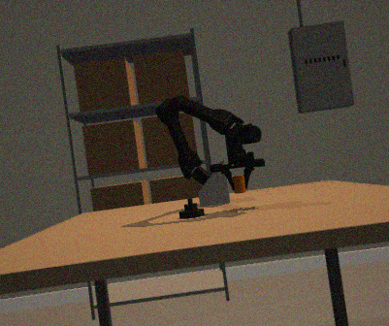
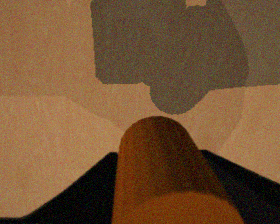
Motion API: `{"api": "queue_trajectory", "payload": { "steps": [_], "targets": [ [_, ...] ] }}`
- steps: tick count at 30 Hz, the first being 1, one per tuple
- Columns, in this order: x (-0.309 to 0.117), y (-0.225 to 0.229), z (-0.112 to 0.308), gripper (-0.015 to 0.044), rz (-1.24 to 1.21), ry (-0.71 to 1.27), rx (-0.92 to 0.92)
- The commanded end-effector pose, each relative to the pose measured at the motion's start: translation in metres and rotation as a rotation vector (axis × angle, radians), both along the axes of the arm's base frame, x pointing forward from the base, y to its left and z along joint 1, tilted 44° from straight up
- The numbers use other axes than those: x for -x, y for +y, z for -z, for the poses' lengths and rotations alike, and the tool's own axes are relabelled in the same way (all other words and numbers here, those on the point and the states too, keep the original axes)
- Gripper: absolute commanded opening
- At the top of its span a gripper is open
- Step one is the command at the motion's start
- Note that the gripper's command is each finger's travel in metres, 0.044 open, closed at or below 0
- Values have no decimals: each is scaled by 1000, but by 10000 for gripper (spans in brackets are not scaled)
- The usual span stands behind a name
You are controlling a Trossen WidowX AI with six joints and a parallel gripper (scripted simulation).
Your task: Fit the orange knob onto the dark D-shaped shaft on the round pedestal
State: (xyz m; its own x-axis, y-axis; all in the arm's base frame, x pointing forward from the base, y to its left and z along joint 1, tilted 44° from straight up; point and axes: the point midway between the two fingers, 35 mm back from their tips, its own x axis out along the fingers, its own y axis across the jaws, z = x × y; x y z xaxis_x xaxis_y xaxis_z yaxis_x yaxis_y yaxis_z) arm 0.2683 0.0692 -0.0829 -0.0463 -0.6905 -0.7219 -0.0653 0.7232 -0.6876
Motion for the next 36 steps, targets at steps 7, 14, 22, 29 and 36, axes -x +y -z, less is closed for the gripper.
{"api": "queue_trajectory", "payload": {
  "steps": [7,14,22,29,36],
  "targets": [
    [1,54,-61,0,1,-18,-12],
    [2,57,-65,0,1,-18,-11],
    [-7,45,-71,0,3,-15,-23],
    [-19,30,-79,0,0,-15,-32],
    [-28,14,-87,0,9,-20,-39]
  ]
}}
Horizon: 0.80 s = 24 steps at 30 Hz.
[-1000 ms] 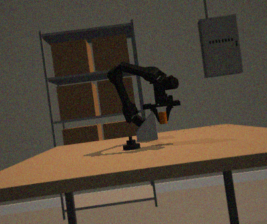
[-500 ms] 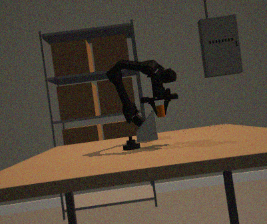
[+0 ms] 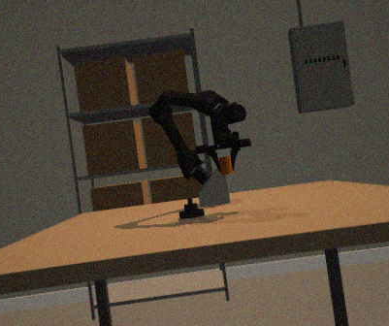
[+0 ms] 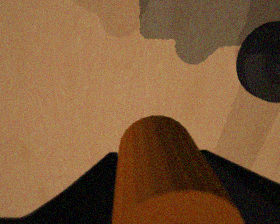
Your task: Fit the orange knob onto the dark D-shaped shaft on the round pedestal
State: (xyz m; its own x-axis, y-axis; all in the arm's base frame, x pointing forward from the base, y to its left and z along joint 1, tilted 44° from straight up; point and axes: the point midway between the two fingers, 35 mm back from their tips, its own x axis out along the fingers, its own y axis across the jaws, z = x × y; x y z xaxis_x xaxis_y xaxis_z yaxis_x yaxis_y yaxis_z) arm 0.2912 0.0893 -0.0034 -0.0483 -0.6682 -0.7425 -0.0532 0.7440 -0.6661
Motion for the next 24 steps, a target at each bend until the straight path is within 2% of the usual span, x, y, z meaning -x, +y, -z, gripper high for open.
{"api": "queue_trajectory", "payload": {
  "steps": [1,24],
  "targets": [
    [-7,-8,-8,0,3,-15,-11],
    [-31,-66,-35,0,4,-23,-8]
  ]
}}
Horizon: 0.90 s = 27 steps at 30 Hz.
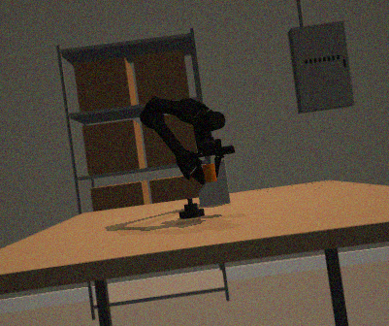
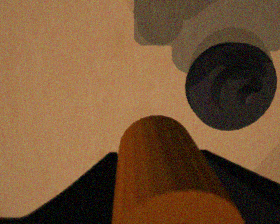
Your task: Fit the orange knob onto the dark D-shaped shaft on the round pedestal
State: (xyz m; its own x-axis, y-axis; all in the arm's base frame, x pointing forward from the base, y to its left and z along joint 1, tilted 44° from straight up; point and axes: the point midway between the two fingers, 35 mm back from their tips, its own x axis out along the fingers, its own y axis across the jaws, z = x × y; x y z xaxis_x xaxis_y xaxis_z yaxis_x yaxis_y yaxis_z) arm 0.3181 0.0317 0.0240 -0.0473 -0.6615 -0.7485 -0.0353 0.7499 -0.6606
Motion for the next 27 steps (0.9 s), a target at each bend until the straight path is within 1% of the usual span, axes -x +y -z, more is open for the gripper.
{"api": "queue_trajectory", "payload": {
  "steps": [1,22,27],
  "targets": [
    [-5,-11,-9,0,-10,-11,2],
    [-15,-68,-37,0,-21,-2,38],
    [-15,-72,-38,0,-21,-1,41]
  ]
}}
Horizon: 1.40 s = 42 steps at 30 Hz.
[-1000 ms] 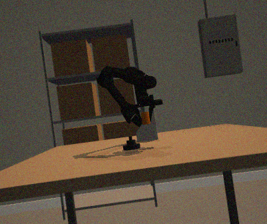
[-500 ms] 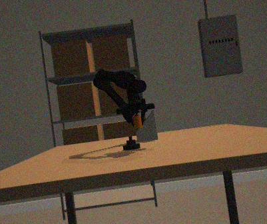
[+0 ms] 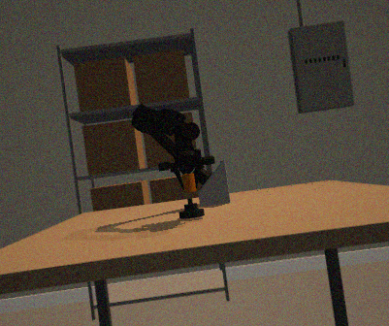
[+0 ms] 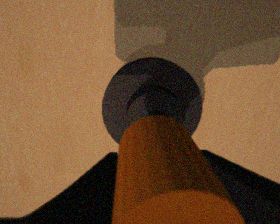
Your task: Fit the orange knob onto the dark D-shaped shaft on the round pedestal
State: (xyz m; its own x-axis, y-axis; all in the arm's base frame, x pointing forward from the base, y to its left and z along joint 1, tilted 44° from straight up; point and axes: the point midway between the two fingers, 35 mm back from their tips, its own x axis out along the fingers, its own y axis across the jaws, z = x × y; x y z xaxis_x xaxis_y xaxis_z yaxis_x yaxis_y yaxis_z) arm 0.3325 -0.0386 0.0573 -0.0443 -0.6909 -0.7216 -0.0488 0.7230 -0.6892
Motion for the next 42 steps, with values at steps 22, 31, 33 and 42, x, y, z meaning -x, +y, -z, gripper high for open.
{"api": "queue_trajectory", "payload": {
  "steps": [22,31,33,42],
  "targets": [
    [-3,-18,11,0,-6,-12,3],
    [-1,-20,13,0,-6,-12,3],
    [0,-20,13,0,-6,-11,3],
    [0,-25,18,0,-4,-14,4]
  ]
}}
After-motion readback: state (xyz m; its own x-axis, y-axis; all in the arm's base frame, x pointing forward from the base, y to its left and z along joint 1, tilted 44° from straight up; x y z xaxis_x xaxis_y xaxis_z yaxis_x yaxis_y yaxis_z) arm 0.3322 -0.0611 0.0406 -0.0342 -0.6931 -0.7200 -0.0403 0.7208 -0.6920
